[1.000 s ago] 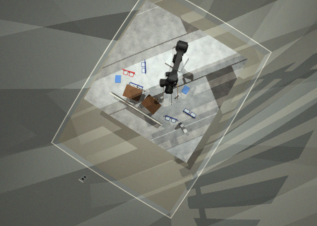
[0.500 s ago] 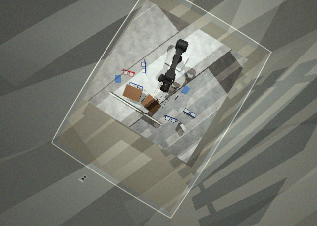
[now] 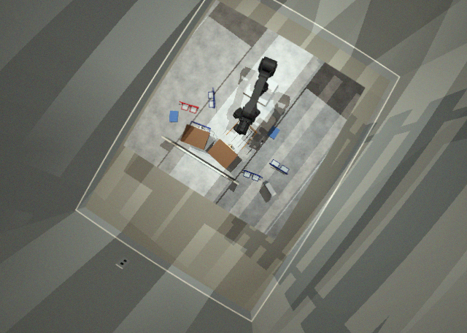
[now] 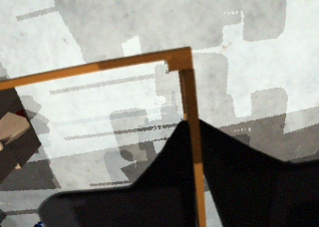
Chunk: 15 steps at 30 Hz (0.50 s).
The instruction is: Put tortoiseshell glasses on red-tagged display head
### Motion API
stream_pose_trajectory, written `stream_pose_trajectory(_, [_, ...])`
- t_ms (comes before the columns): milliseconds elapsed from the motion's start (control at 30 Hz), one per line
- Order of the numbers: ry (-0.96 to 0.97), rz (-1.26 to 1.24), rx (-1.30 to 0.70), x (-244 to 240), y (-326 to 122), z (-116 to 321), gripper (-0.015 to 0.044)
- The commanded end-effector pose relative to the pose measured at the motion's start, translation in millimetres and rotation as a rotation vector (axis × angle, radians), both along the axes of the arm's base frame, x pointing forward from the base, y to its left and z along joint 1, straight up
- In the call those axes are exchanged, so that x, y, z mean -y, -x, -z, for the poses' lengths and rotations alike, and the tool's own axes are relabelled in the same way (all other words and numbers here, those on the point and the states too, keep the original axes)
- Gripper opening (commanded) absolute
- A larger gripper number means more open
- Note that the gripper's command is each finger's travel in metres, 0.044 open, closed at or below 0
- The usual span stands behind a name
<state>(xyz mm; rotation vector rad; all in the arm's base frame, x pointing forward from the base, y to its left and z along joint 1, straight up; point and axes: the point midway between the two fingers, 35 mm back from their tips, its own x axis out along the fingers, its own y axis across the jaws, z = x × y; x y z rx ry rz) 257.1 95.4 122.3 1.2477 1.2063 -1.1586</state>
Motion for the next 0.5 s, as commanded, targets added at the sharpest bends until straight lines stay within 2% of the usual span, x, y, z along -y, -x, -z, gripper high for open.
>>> stream_pose_trajectory(0, [0.024,0.005,-0.004,0.5,0.6,5.5,0.0000])
stream_pose_trajectory(467, [0.002,0.004,-0.004,1.5,0.4,21.3,0.0000])
